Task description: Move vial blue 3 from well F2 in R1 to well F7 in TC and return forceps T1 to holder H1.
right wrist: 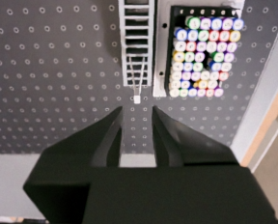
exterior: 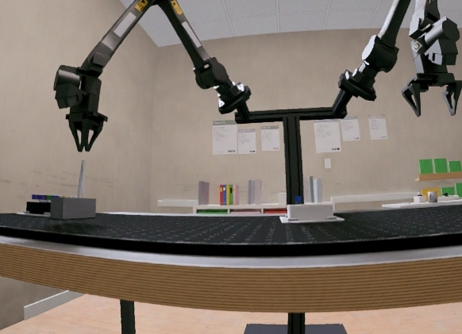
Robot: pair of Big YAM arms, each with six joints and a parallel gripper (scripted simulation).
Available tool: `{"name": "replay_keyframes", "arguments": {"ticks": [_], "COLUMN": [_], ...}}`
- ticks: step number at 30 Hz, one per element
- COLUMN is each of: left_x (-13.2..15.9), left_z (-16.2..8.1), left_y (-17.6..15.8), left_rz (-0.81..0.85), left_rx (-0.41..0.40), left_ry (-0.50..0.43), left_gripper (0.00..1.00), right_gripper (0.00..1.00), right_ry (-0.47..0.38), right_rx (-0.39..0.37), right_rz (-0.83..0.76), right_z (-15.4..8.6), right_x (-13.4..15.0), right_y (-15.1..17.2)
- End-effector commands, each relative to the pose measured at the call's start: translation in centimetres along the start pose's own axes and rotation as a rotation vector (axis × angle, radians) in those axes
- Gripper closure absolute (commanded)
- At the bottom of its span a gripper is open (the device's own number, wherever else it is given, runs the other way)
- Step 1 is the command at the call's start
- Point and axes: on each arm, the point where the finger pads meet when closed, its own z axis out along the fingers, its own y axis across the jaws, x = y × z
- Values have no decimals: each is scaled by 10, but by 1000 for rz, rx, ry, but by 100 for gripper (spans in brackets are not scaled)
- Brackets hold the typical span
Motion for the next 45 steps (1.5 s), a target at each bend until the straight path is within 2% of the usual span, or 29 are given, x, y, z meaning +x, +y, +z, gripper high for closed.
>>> {"name": "replay_keyframes", "arguments": {"ticks": [1, 5, 45], "left_x": [-4, -4, -4], "left_z": [-1, -1, -1], "left_y": [1, 1, 1], "left_rz": [1, 1, 1], "left_rx": [-3, -3, -3], "left_ry": [-13, -13, -13], "left_gripper": [0, 0, 0], "right_gripper": [76, 76, 76], "right_ry": [-7, -22, -12], "right_rx": [-5, 7, 13], "right_rz": [-12, -11, -5], "right_z": [11, 15, 73], "right_x": [-4, -13, -4], "right_y": [5, -3, -9]}}
